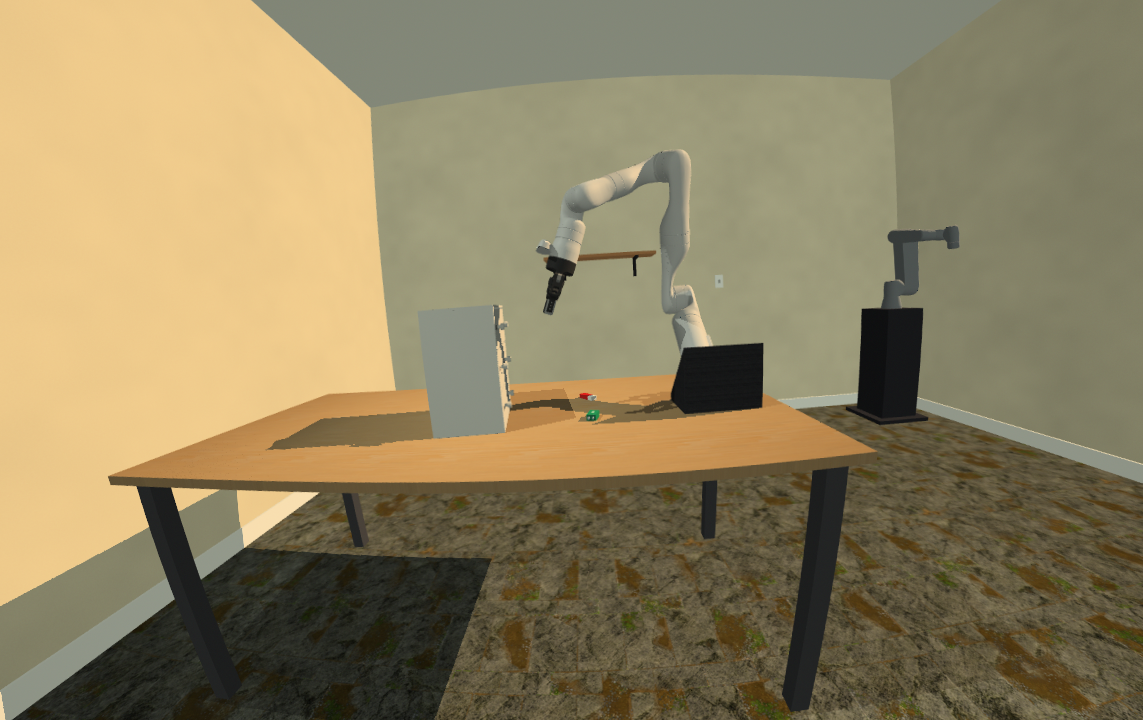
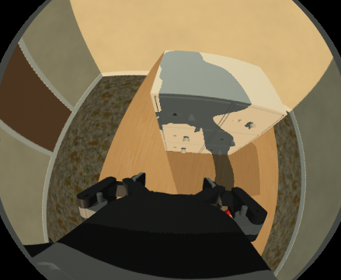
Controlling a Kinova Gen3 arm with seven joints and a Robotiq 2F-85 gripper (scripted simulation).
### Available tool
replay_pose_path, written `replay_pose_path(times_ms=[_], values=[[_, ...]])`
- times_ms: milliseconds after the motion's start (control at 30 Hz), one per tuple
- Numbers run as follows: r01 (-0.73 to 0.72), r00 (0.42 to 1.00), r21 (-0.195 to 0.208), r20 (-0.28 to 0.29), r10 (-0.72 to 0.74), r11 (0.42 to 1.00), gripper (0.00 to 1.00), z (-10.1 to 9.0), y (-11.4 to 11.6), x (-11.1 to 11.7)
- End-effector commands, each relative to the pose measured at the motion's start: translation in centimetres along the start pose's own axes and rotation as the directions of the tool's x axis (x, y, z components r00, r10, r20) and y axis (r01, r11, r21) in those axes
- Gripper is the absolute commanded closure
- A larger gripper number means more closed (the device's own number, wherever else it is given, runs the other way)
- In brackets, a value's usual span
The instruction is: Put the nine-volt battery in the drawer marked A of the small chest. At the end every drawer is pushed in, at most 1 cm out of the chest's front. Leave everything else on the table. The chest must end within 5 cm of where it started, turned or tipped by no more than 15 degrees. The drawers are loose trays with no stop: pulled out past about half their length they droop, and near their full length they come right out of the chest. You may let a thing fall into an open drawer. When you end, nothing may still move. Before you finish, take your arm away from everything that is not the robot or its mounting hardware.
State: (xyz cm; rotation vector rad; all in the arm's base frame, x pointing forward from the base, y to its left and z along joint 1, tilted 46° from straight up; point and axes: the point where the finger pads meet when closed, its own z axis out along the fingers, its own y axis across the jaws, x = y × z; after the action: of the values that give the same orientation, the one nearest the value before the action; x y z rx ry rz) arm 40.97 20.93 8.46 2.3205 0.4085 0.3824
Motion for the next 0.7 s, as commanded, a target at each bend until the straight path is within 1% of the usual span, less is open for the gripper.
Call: replay_pose_path(times_ms=[0,467,533,667], values=[[-0.005,1.0,0.003,0.012,0.005,1.0,0.0,-0.1,0.1,0.3],[-0.005,0.991,0.003,0.132,0.005,1.0,0.0,-1.3,0.1,-0.1],[-0.005,0.991,0.003,0.132,0.005,1.0,0.0,-1.3,0.1,-0.1],[-0.005,0.987,0.003,0.162,0.005,1.0,0.0,-1.6,0.1,-0.2]])
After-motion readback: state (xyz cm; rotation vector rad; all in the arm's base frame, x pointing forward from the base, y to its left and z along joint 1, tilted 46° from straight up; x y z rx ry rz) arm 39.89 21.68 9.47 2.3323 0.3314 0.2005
